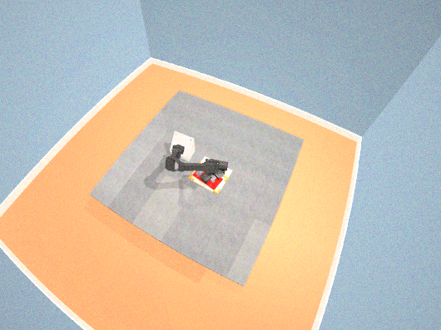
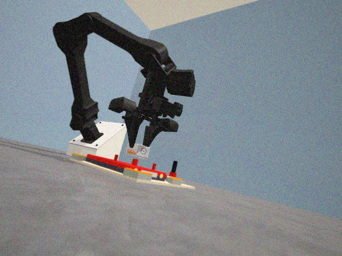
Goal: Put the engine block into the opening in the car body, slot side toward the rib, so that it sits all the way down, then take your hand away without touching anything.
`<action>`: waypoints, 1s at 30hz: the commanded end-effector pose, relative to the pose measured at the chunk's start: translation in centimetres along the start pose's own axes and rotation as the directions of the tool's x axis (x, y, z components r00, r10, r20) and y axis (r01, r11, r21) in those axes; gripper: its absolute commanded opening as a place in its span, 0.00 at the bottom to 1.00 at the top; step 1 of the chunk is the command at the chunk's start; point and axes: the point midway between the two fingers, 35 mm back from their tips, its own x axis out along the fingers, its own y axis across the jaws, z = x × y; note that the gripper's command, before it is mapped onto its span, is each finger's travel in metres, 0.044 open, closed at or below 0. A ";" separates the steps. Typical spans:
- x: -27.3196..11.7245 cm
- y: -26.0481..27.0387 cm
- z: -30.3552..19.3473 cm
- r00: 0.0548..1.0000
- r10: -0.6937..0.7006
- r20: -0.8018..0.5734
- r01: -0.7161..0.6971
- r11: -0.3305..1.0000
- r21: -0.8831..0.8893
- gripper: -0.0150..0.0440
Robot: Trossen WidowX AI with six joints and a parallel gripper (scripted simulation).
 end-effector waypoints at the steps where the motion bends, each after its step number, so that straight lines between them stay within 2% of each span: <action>1: 0.1 -0.1 0.0 1.000 -0.004 0.004 0.004 1.000 0.000 0.52; 8: 0.2 -0.1 0.0 1.000 -0.004 0.004 0.004 0.992 -0.129 0.52; 19: 0.5 -0.1 0.0 1.000 -0.004 0.004 0.004 0.998 -0.062 0.52; 30: 0.7 -0.1 0.0 1.000 -0.004 0.004 0.004 0.997 -0.080 0.52</action>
